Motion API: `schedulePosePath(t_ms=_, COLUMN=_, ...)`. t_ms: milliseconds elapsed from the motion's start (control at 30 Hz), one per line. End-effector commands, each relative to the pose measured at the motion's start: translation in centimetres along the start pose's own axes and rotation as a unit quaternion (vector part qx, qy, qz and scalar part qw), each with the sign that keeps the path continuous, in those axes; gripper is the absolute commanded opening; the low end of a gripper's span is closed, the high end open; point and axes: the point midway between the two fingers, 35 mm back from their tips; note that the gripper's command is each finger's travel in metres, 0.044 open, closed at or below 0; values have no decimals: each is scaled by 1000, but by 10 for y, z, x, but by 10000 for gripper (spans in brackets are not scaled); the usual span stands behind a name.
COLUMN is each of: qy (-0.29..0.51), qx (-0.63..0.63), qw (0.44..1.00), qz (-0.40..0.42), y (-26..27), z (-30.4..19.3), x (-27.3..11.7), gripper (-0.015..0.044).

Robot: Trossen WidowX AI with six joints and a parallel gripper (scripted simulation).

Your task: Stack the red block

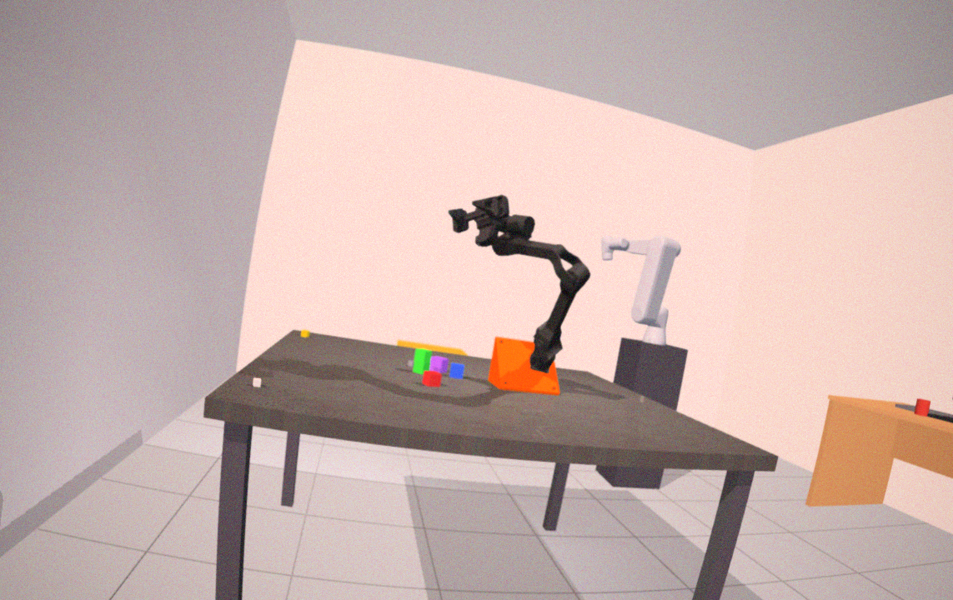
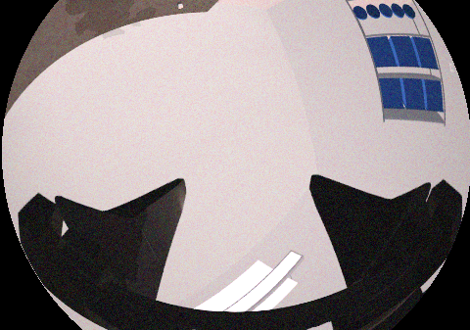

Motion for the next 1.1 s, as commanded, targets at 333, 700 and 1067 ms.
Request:
schedulePosePath(t_ms=333, qy=1, qx=264, qw=961, qz=81, y=62, z=15, x=37, gripper=440)
schedulePosePath(t_ms=700, qy=-6, qx=498, qw=848, qz=179, y=115, z=71, x=69, gripper=440)
schedulePosePath(t_ms=1067, qy=1, qx=678, qw=661, qz=322, y=155, z=147, x=78, gripper=440)
Point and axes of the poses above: the point midway between the two fingers, 35 mm back from their tips, its own x axis out along the fingers, its own y axis across the jaws, z = x × y, and after that the axes turned 10 degrees about -x, right-handed
